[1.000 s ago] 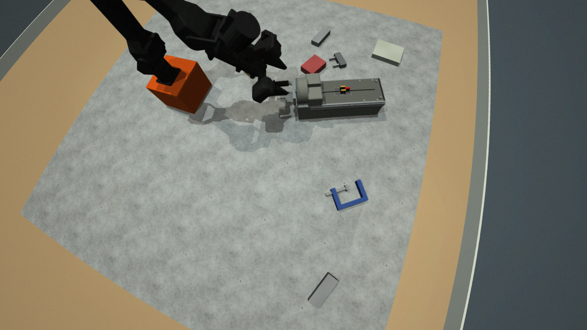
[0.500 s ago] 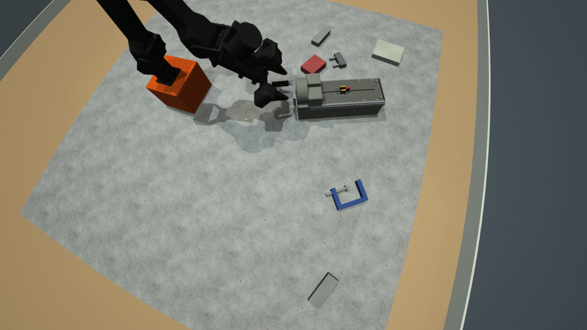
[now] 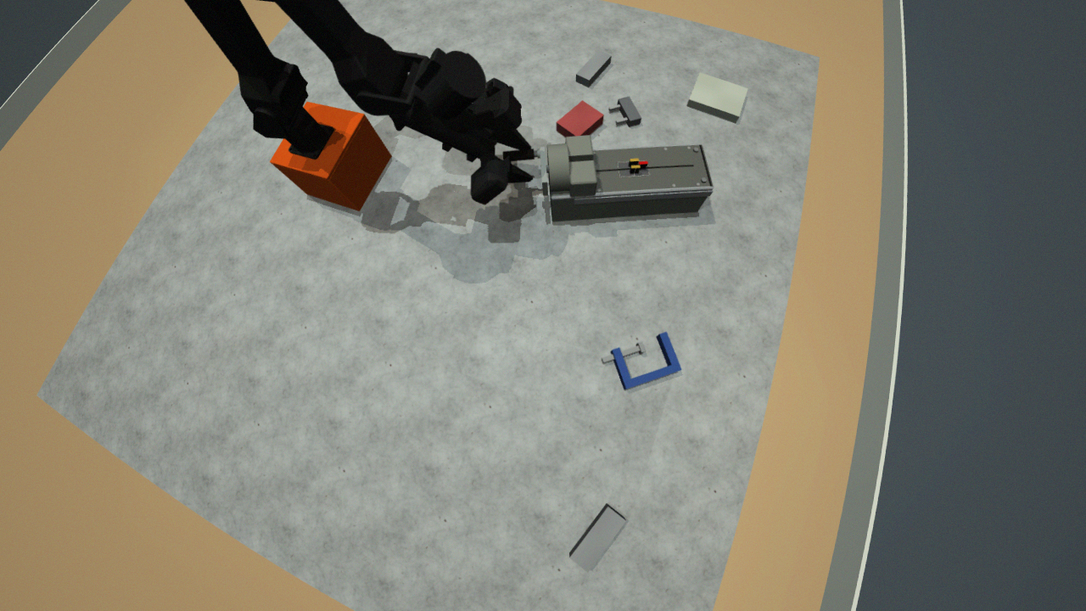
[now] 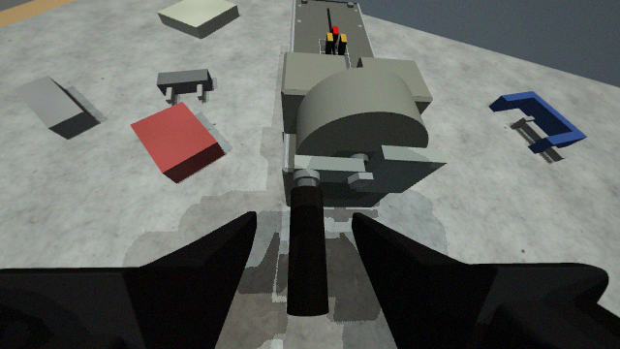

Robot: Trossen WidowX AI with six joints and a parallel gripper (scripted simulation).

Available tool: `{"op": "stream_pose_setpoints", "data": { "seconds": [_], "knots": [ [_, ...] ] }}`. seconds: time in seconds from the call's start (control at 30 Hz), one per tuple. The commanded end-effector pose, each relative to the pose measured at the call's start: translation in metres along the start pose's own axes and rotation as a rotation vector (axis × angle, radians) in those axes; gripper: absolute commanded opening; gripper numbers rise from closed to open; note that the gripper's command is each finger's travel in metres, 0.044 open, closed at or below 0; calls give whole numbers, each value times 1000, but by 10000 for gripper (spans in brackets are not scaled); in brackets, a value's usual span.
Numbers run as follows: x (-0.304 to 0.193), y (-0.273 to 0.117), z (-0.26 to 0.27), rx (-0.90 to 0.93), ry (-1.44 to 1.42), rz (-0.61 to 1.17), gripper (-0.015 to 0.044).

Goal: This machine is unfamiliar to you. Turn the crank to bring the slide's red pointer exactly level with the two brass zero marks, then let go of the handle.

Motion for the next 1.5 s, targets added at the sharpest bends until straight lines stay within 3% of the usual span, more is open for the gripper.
{"op": "stream_pose_setpoints", "data": {
  "seconds": [0.0,0.23,1.47],
  "knots": [
    [0,0,0,2,-5,-3,177],
    [0,0,0,2,-5,-3,0],
    [15,-18,-16,1,-6,-3,0]
  ]
}}
Point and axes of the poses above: the point midway between the two fingers, 35 mm back from their tips, its own y axis out along the fingers, its own z axis across the jaws, x = y × z, the point moved 1 cm from there along -y, back along the fingers, and after that the axes turned 12 degrees about -y, right-handed, at the moved point
